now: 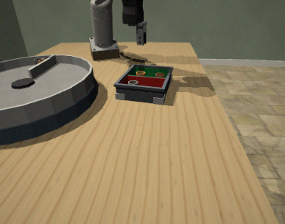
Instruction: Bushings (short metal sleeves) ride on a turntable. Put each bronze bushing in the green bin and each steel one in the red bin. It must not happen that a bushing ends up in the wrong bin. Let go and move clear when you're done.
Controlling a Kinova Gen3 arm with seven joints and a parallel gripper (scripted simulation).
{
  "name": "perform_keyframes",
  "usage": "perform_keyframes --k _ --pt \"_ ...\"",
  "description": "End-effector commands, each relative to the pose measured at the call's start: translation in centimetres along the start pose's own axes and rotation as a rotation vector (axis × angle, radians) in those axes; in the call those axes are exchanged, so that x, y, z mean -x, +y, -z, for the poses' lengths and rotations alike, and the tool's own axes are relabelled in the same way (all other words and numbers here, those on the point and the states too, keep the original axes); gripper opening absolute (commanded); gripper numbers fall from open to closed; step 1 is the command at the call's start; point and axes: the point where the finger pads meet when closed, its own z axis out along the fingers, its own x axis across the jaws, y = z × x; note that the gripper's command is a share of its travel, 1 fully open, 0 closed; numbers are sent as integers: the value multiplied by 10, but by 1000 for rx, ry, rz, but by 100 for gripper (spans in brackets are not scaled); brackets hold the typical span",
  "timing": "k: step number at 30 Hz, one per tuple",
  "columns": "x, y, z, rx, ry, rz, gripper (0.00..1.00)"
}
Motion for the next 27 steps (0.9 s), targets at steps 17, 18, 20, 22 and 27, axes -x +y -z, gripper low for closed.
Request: perform_keyframes --k 17,18,20,22,27 --pt "-29 108 -1 0 6 -16 40" --pt "-32 119 -1 -1 6 -16 40" --pt "-37 139 -1 -1 6 -16 40" --pt "-40 150 -2 -1 6 -16 40" --pt "-48 181 -3 -1 6 -17 40"
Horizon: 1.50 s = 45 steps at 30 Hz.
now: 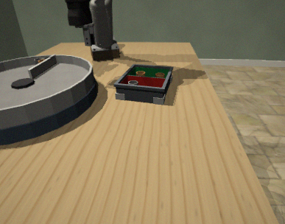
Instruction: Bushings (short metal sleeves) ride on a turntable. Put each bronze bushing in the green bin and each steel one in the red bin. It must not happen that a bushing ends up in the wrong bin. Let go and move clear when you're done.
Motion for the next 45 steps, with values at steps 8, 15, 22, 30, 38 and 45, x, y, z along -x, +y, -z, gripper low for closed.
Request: perform_keyframes --k 8,15,22,30,38,45 --pt "-13 47 -2 -5 -5 2 40" --pt "-24 88 -3 -5 -5 2 40" --pt "-38 140 -5 -5 -5 2 40" --pt "-49 181 -7 -5 -5 2 40" --pt "-51 191 -7 -5 -5 2 40" --pt "-51 191 -7 -5 -5 2 40"
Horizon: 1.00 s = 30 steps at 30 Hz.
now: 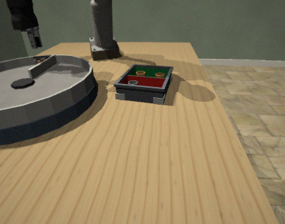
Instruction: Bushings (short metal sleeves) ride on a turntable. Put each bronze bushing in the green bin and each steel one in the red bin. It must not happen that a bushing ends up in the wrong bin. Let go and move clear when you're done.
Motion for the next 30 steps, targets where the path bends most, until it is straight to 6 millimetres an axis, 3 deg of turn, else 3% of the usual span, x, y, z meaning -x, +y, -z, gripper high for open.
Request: perform_keyframes --k 1,11,16,30 --pt "0 1 0 1 0 -2 40" --pt "1 4 0 5 -3 -9 40" --pt "1 4 -15 5 -3 -9 40" --pt "1 4 -32 5 -3 -9 40"
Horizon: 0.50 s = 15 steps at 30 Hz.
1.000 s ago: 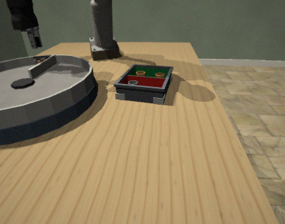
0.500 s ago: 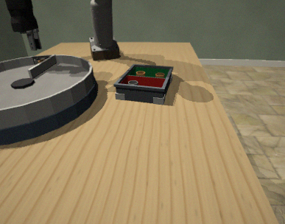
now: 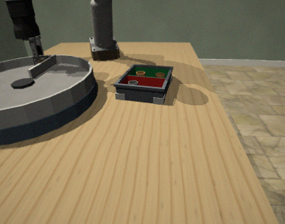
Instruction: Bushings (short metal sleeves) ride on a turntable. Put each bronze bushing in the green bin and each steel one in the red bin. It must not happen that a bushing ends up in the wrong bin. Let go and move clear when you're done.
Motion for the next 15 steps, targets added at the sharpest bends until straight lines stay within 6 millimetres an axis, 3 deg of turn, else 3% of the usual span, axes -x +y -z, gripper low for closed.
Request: perform_keyframes --k 1,4,15 --pt "2 2 -6 2 -5 -5 40" --pt "2 2 -15 2 -5 -5 40" --pt "2 2 -15 2 -5 -5 40"
